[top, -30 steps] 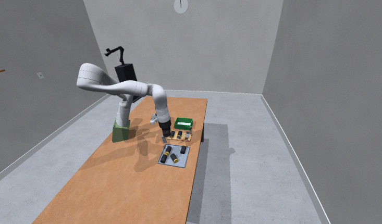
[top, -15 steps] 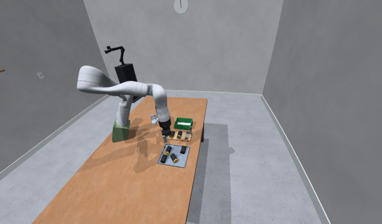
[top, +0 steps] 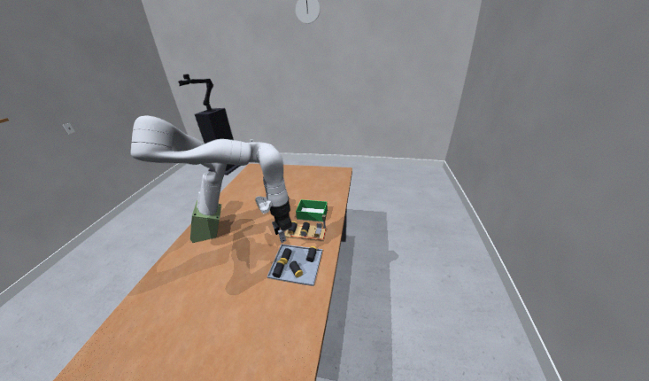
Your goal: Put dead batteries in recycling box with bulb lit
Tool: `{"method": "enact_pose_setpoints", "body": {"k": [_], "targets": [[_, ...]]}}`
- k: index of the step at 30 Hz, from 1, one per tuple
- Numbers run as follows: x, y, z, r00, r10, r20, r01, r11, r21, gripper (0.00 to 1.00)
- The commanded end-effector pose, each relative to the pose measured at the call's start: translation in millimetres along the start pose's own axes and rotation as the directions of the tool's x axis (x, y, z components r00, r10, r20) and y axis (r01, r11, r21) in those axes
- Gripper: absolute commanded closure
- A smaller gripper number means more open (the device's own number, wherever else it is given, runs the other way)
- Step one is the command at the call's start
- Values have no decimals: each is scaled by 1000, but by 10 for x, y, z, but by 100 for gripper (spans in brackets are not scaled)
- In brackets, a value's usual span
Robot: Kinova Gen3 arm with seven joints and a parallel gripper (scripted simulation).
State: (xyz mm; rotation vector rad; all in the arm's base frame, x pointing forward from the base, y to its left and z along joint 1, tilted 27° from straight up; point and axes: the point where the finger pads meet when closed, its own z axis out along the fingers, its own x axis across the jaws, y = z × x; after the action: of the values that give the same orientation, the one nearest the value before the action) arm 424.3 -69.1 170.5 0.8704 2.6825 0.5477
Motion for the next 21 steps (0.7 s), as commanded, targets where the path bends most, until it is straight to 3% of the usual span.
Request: {"method": "enact_pose_setpoints", "body": {"k": [1,21], "targets": [[8,4,3,999,-35,-2,35,999,-3,10],[8,4,3,951,-308,-2,308,951,-3,10]]}}
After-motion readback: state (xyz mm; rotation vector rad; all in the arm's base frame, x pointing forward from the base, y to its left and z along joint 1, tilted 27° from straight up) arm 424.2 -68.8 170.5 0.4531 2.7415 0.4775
